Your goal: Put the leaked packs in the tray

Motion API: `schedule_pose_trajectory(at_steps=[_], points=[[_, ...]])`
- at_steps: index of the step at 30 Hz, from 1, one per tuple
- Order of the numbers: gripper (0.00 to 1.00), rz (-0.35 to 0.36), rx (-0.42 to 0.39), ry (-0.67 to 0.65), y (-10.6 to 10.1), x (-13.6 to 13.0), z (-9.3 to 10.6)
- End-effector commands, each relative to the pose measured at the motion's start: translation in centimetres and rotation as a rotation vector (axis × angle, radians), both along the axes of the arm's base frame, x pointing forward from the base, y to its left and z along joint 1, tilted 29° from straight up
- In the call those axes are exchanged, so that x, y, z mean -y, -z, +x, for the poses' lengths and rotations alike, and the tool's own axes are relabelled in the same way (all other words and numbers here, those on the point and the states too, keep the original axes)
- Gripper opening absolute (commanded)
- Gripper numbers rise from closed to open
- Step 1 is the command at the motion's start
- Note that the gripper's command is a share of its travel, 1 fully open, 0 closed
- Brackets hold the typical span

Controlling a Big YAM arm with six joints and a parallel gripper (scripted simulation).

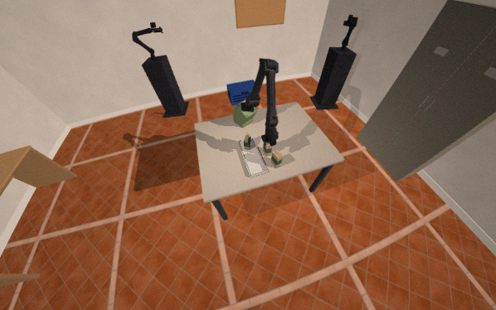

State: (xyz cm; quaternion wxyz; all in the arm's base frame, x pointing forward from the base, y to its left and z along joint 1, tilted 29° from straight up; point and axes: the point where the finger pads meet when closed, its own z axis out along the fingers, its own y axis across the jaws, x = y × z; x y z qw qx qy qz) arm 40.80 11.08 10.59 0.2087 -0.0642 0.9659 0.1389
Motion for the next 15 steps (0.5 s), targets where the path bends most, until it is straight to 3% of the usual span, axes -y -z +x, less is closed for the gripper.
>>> schedule_pose_trajectory(at_steps=[1, 5, 6, 15], points=[[0.24, 0.008, 0.014, 0.005, -0.68, -0.34, 0.44], [0.24, 0.008, 0.014, 0.005, -0.68, -0.34, 0.44], [0.77, 0.008, 0.014, 0.005, -0.68, -0.34, 0.44], [0.77, 0.007, 0.014, 0.005, -0.68, -0.34, 0.44]])
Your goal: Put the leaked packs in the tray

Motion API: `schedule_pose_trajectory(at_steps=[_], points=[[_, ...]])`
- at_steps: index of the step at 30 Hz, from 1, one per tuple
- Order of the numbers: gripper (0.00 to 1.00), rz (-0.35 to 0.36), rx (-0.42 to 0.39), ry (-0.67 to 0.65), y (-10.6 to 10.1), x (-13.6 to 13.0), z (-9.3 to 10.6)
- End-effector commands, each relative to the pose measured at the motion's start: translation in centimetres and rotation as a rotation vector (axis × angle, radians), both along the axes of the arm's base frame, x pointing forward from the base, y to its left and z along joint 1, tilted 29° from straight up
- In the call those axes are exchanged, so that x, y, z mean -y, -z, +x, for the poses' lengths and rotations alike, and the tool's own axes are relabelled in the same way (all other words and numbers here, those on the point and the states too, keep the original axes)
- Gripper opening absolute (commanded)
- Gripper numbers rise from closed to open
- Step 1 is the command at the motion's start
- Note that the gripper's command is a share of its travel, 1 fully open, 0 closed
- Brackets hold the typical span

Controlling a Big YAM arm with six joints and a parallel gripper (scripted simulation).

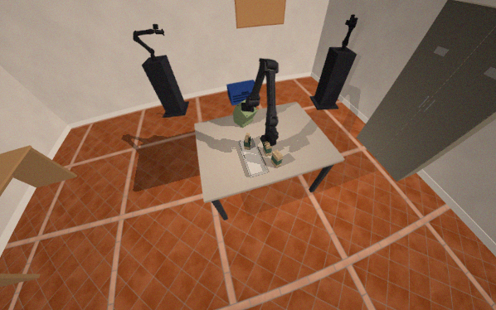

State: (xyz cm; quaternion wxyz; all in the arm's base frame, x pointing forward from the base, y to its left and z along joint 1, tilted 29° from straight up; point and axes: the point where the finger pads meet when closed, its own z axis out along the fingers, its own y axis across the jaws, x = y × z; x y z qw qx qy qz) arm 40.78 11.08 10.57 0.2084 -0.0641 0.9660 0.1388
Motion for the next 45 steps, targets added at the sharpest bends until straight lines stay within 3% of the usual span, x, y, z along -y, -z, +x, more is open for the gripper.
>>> schedule_pose_trajectory(at_steps=[1, 41, 45], points=[[0.77, 0.008, 0.015, 0.005, -0.7, -0.3, 0.5], [0.77, 0.008, 0.015, 0.005, -0.7, -0.3, 0.5], [0.77, 0.007, 0.052, 0.004, -3.7, 0.7, 0.8]])
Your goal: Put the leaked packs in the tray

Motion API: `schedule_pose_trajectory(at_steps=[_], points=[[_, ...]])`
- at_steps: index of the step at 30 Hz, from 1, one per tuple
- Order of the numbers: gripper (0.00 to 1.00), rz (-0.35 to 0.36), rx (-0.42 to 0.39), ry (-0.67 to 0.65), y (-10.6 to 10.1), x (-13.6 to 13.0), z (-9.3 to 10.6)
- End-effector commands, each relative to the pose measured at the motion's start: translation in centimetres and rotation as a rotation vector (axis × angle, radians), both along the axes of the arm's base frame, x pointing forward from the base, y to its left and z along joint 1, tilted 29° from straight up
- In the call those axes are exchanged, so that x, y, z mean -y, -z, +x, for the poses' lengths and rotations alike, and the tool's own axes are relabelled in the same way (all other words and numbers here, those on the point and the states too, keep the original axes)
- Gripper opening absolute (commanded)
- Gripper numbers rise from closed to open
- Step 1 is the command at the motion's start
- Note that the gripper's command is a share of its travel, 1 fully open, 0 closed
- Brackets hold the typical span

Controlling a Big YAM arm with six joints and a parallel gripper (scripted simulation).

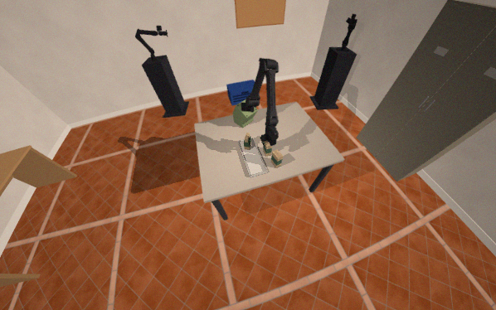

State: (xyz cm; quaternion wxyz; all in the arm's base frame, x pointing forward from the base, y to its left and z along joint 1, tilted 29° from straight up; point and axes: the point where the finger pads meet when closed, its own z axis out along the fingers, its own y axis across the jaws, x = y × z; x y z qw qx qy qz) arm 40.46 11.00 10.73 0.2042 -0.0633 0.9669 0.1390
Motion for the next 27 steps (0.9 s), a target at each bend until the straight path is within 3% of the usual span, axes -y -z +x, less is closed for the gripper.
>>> schedule_pose_trajectory(at_steps=[1, 5, 8, 9, 10, 11, 15, 17, 18, 20, 21, 27], points=[[0.77, 0.007, 0.062, 0.003, -4.5, 0.9, 0.8], [0.77, 0.006, 0.067, 0.003, -9.0, 2.3, -1.2], [0.77, 0.005, 0.068, 0.003, -10.4, 2.8, -1.9], [0.77, 0.005, 0.068, 0.003, -10.5, 2.8, -1.9], [0.77, 0.001, 0.029, 0.003, -8.9, 2.8, -1.9], [0.77, -0.005, -0.014, -0.019, -6.9, 2.1, -3.4], [0.77, -0.007, -0.012, -0.013, -6.9, 2.3, -3.3], [0.77, 0.000, 0.049, -0.012, -9.3, 2.2, -1.5], [0.77, 0.003, 0.080, -0.013, -10.6, 2.2, -1.7], [0.77, -0.009, 0.040, -0.035, -9.7, 1.7, -1.1], [0.77, -0.017, 0.046, -0.050, -10.3, 1.4, -0.2], [0.77, -0.083, 0.100, -0.203, -14.9, -1.4, 8.2]])
